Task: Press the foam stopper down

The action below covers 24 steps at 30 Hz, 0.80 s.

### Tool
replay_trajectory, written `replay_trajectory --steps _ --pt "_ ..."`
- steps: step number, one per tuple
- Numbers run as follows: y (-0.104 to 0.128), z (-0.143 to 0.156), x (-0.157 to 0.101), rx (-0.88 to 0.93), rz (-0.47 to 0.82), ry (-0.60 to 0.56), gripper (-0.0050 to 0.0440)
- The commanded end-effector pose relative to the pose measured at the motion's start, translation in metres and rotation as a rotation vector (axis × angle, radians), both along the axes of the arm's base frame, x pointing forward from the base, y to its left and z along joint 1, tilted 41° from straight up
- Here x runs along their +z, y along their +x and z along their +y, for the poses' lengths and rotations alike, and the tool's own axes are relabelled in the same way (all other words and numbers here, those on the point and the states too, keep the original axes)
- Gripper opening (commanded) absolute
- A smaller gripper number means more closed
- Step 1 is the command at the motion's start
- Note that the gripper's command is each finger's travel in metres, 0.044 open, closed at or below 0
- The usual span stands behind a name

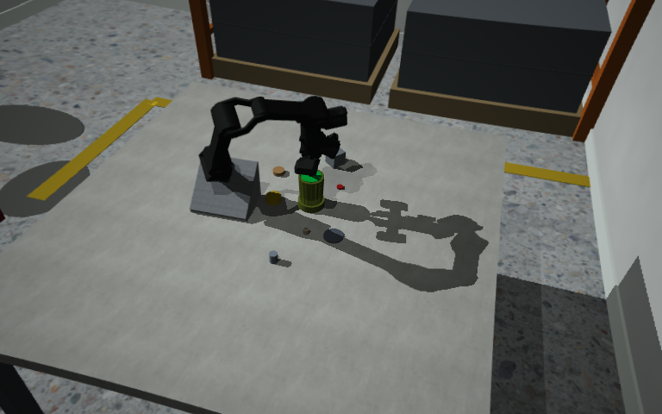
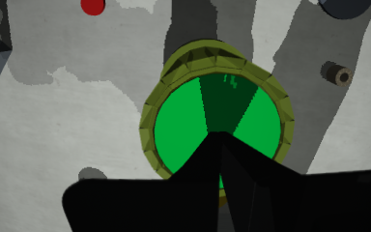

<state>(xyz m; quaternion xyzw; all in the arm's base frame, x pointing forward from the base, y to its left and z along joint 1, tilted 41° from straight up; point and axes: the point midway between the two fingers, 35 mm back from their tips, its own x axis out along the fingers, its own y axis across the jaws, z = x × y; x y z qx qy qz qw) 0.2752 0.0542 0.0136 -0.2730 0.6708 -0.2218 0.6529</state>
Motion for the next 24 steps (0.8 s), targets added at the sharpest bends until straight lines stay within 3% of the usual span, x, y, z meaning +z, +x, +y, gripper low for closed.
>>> replay_trajectory --steps 1,24 --pt "-0.0014 -0.0019 -0.0007 0.003 0.009 -0.004 0.0" --pt "-0.0015 -0.0032 -0.0022 0.003 0.009 -0.004 0.0"
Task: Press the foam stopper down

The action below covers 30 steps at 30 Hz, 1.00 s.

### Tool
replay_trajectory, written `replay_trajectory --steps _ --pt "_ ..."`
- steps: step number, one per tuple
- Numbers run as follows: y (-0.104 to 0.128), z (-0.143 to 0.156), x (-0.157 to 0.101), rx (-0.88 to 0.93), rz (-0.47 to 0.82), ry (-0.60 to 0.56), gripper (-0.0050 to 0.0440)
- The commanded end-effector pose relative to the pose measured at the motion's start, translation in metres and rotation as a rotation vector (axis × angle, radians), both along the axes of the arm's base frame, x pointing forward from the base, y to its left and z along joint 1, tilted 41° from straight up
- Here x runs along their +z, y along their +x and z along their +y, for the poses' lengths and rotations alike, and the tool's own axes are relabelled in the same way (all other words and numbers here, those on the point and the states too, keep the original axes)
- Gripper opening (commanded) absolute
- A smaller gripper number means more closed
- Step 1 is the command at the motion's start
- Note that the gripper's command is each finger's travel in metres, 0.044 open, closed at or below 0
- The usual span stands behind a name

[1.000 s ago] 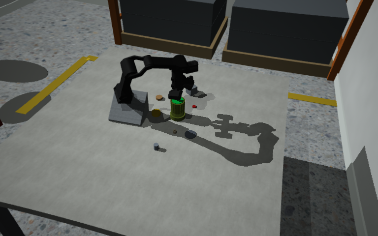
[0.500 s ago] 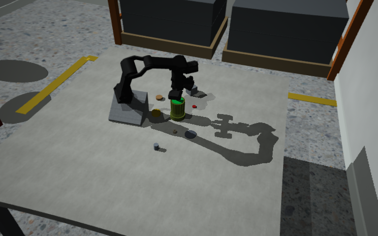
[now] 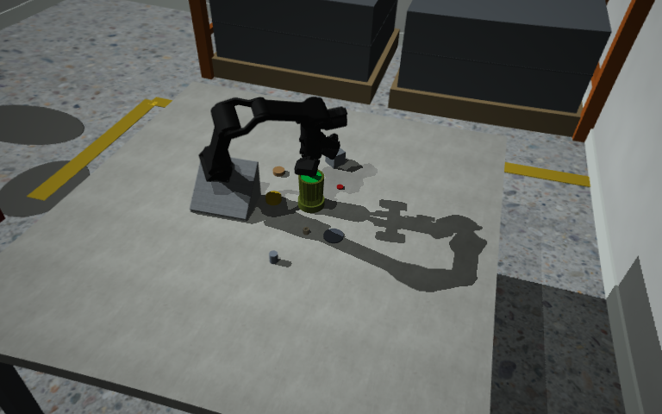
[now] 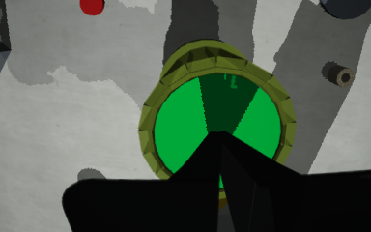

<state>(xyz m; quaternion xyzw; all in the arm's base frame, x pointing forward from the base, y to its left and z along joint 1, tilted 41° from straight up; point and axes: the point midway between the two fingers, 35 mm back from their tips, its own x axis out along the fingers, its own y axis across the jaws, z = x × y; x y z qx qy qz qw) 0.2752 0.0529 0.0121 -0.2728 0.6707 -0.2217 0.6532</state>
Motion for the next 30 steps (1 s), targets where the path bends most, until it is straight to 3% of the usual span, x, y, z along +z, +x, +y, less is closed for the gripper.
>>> replay_trajectory --steps 1,8,13,18,30 --pt "-0.001 -0.002 -0.001 0.003 0.01 -0.005 0.0" --pt "0.0 0.002 0.003 0.003 0.01 -0.004 0.0" --pt "0.003 0.034 0.037 0.003 0.01 -0.003 0.0" --pt "0.002 0.047 0.053 0.003 0.009 -0.005 0.0" --pt "0.002 0.045 0.051 0.01 0.01 -0.006 0.0"
